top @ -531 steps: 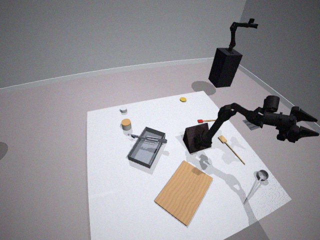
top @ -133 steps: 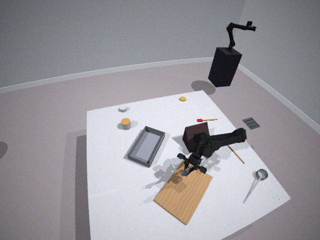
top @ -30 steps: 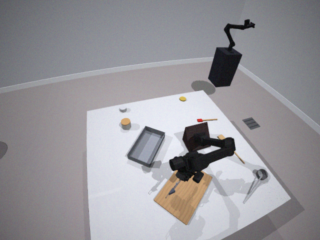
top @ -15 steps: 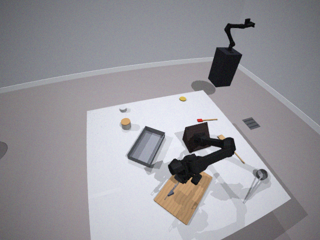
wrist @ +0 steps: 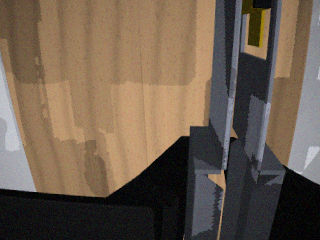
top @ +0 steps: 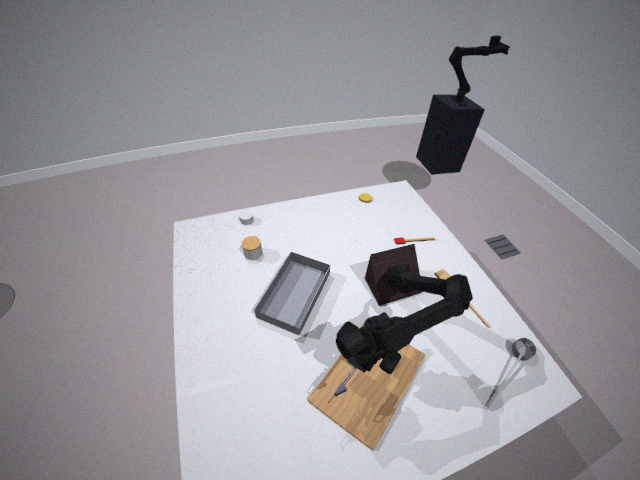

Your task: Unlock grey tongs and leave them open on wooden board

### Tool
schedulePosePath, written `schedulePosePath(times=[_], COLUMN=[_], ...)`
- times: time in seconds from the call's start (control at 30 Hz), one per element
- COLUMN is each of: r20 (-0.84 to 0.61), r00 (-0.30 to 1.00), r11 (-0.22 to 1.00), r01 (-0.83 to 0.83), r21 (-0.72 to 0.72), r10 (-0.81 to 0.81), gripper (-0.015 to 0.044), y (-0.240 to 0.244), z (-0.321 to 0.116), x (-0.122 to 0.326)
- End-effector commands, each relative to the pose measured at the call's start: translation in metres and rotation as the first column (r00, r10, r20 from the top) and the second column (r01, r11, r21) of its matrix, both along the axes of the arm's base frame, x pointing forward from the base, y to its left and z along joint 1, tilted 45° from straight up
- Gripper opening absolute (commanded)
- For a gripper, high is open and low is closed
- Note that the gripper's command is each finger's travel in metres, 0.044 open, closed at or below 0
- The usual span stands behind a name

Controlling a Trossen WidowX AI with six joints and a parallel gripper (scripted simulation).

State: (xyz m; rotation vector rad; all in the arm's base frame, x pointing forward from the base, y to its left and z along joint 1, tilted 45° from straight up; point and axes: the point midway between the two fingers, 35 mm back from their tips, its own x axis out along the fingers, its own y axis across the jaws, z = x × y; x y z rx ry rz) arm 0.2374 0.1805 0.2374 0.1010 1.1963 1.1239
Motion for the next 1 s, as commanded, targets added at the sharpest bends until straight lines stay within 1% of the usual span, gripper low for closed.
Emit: schedulePosePath(times=[0.0, 0.97], r20=[0.007, 0.019], r00=[1.0, 1.0], r11=[1.0, 1.0], r01=[0.002, -0.012], r21=[-0.007, -0.026], r10=[-0.002, 0.012], gripper=[-0.015, -0.015], y=[0.005, 0.04], z=[-0.004, -0.034], x=[0.0, -0.008])
